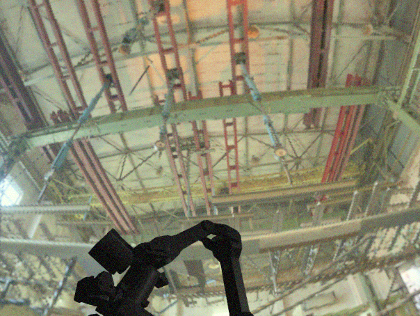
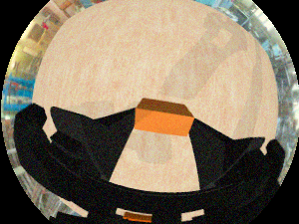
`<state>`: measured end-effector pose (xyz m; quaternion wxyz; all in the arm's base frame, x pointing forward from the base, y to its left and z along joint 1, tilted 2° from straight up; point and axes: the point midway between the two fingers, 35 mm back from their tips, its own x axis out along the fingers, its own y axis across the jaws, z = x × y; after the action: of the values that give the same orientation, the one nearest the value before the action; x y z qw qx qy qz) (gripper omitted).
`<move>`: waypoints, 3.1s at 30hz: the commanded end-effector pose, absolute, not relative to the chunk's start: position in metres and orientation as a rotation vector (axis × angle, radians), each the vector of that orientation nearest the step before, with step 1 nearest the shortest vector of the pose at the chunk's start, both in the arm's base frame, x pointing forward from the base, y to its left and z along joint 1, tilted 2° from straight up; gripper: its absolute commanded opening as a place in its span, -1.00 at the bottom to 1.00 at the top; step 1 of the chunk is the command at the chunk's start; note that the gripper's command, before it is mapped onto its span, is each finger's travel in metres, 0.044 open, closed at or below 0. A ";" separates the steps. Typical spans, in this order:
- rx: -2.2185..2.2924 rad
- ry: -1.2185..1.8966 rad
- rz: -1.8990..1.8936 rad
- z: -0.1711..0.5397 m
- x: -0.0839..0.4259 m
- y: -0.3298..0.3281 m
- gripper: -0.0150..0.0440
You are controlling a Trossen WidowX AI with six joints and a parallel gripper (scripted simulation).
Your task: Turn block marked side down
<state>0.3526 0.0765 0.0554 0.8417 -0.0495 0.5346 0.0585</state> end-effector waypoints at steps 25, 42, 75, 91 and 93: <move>-0.085 0.793 0.137 0.027 0.362 0.078 -0.49; -0.068 0.562 0.144 0.009 0.360 0.078 -0.49; -0.052 0.363 0.146 0.018 0.341 0.072 -0.40; -0.052 0.363 0.146 0.018 0.341 0.072 1.00; -0.052 0.363 0.146 0.018 0.341 0.072 1.00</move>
<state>0.3417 0.0732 0.0199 0.9810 -0.0225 0.1783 0.0736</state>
